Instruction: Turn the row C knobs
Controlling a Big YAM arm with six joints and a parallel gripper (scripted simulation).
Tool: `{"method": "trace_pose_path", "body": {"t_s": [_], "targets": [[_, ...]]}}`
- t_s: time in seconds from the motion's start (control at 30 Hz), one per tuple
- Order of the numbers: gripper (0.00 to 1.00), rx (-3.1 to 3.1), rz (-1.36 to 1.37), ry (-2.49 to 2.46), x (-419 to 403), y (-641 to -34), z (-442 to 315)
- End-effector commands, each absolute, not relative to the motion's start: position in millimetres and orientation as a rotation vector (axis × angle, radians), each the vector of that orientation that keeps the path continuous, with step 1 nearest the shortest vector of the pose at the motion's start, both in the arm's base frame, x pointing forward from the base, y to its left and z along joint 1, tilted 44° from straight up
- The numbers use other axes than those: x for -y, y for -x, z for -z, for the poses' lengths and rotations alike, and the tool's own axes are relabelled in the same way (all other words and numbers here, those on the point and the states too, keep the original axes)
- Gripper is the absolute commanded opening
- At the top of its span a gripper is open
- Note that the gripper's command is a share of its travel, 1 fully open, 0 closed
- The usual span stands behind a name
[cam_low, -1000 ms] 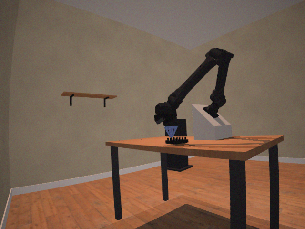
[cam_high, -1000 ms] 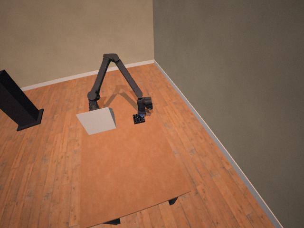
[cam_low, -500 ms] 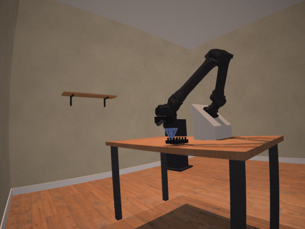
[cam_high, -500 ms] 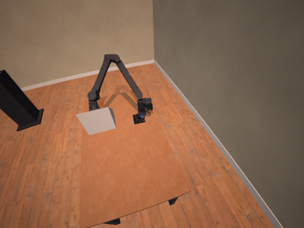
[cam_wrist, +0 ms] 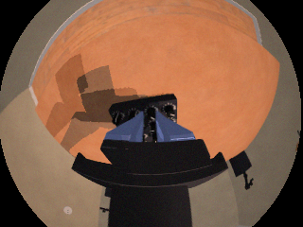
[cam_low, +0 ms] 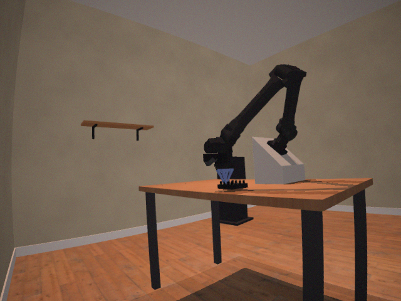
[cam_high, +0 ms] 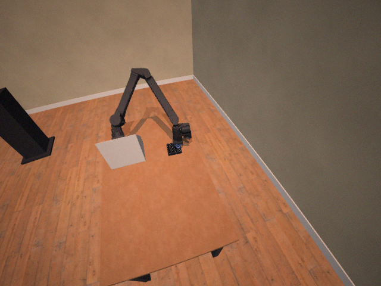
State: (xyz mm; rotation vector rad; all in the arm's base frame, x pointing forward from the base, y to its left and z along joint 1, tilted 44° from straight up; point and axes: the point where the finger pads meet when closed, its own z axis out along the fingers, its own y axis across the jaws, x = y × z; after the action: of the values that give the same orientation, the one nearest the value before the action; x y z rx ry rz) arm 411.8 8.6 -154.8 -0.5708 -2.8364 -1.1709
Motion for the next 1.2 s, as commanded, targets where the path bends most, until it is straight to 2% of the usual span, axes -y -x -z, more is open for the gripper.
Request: {"method": "trace_pose_path", "body": {"t_s": [0.0,0.73,0.77,1.17], "targets": [[0.20,2.843,1.179,0.596,-3.7,-419.2,154.9],[0.20,2.843,1.179,0.596,-3.7,-419.2,154.9],[0.09,2.843,1.179,0.596,-3.7,-419.2,154.9],[0.09,2.843,1.178,0.596,-3.7,-419.2,154.9]]}}
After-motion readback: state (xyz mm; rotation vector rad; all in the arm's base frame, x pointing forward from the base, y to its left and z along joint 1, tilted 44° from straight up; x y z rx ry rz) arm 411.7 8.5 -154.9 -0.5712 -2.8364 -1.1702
